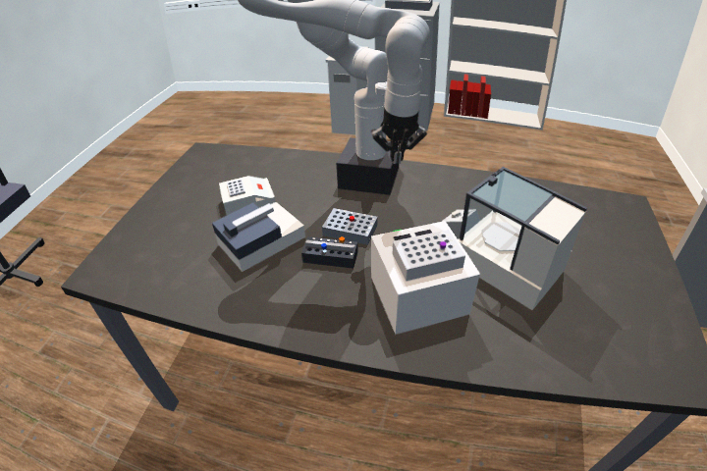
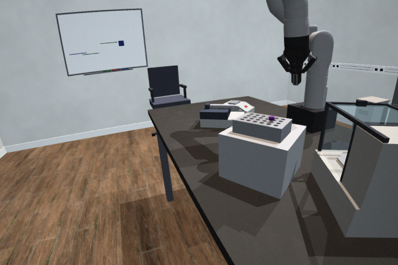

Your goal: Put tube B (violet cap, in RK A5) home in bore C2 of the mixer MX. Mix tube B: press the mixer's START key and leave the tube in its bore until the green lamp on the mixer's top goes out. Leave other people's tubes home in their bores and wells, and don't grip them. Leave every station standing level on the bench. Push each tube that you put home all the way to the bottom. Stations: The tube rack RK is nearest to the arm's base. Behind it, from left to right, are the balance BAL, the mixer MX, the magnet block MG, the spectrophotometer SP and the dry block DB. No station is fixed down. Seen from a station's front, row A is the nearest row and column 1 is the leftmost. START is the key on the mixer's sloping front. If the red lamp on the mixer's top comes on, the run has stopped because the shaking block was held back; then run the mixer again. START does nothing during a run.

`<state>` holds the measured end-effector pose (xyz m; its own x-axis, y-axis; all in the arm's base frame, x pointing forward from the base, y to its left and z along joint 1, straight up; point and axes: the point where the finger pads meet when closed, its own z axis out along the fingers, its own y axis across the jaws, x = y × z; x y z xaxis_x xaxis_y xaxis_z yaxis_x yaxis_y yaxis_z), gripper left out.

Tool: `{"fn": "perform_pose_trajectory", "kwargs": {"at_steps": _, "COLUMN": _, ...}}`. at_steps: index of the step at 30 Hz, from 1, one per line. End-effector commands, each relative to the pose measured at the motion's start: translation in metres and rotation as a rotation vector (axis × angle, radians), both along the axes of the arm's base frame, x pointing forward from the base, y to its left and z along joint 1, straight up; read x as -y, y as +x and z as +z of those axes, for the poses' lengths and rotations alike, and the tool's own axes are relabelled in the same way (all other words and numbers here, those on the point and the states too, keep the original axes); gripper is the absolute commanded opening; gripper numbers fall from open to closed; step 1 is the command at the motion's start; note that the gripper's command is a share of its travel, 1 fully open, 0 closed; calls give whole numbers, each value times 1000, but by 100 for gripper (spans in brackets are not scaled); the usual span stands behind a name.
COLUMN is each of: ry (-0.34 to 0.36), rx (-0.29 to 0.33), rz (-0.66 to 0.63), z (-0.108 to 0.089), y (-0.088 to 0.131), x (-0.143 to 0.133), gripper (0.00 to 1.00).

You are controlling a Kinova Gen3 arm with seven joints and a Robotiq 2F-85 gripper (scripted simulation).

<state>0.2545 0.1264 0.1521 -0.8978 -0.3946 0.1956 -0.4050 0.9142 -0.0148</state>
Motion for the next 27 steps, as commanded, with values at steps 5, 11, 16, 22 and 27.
{"fn": "perform_pose_trajectory", "kwargs": {"at_steps": 5, "ry": -12, "rx": 49, "rz": -313, "z": -18, "y": 18, "x": -6, "gripper": 10}}
{"fn": "perform_pose_trajectory", "kwargs": {"at_steps": 11, "ry": -18, "rx": 78, "rz": -511, "z": -30, "y": 30, "x": -10, "gripper": 10}}
{"fn": "perform_pose_trajectory", "kwargs": {"at_steps": 16, "ry": -24, "rx": 102, "rz": -669, "z": -39, "y": 39, "x": -12, "gripper": 10}}
{"fn": "perform_pose_trajectory", "kwargs": {"at_steps": 22, "ry": -32, "rx": 137, "rz": -906, "z": -53, "y": 53, "x": -17, "gripper": 10}}
{"fn": "perform_pose_trajectory", "kwargs": {"at_steps": 27, "ry": -39, "rx": 166, "rz": -1104, "z": -64, "y": 64, "x": -20, "gripper": 10}}
